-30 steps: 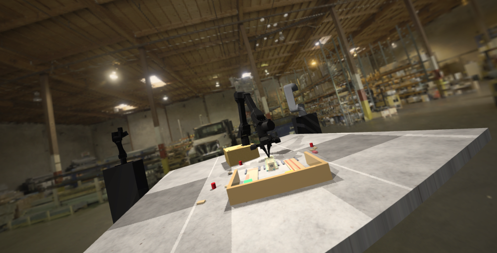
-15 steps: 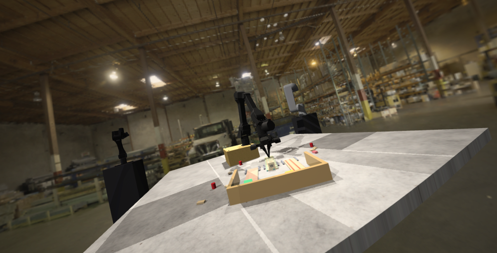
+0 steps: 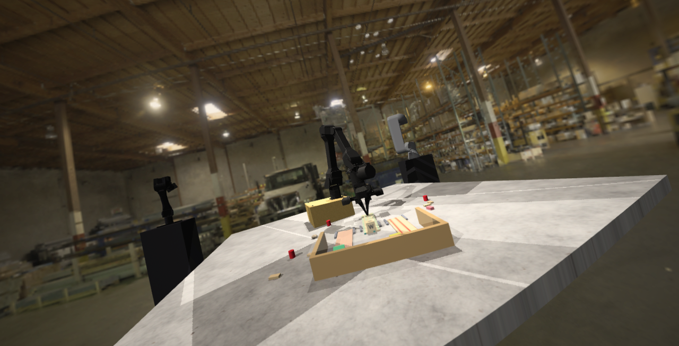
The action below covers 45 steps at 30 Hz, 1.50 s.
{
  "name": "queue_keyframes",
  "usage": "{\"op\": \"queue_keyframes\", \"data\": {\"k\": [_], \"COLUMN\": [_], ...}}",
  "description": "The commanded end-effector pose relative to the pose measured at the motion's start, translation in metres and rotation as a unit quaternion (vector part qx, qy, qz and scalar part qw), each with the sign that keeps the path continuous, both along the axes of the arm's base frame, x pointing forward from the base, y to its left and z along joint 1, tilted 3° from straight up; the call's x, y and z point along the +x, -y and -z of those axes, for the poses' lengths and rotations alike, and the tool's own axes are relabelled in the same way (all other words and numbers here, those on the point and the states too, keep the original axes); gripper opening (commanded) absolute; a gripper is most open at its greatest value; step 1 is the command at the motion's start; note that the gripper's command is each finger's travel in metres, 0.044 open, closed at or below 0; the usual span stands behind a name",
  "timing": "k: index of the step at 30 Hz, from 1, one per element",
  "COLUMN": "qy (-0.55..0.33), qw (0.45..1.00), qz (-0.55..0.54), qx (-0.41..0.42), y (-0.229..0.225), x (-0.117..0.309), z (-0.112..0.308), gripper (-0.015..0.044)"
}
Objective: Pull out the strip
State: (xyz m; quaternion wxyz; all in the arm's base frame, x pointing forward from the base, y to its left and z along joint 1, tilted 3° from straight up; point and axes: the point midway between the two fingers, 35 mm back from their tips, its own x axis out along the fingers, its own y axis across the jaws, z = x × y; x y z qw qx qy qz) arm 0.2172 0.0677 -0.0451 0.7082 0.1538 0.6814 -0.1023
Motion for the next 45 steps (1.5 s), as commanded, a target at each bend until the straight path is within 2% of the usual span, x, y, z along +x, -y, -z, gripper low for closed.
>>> {"op": "queue_keyframes", "data": {"k": [1,4,8,25,45], "qy": [-0.004,-0.014,-0.015,-0.014,-0.011], "qw": [1.000,1.000,1.000,1.000,1.000], "qz": [0.000,0.001,0.001,0.014,0.014], "qx": [-0.001,-0.002,-0.002,-0.003,-0.004], "y": [0.000,0.002,0.002,0.031,0.062], "x": [0.001,0.000,0.000,0.066,0.143], "z": [-0.009,-0.040,-0.042,-0.050,-0.062], "gripper": [0.0000,0.0000,0.0000,0.0440,0.0440]}}
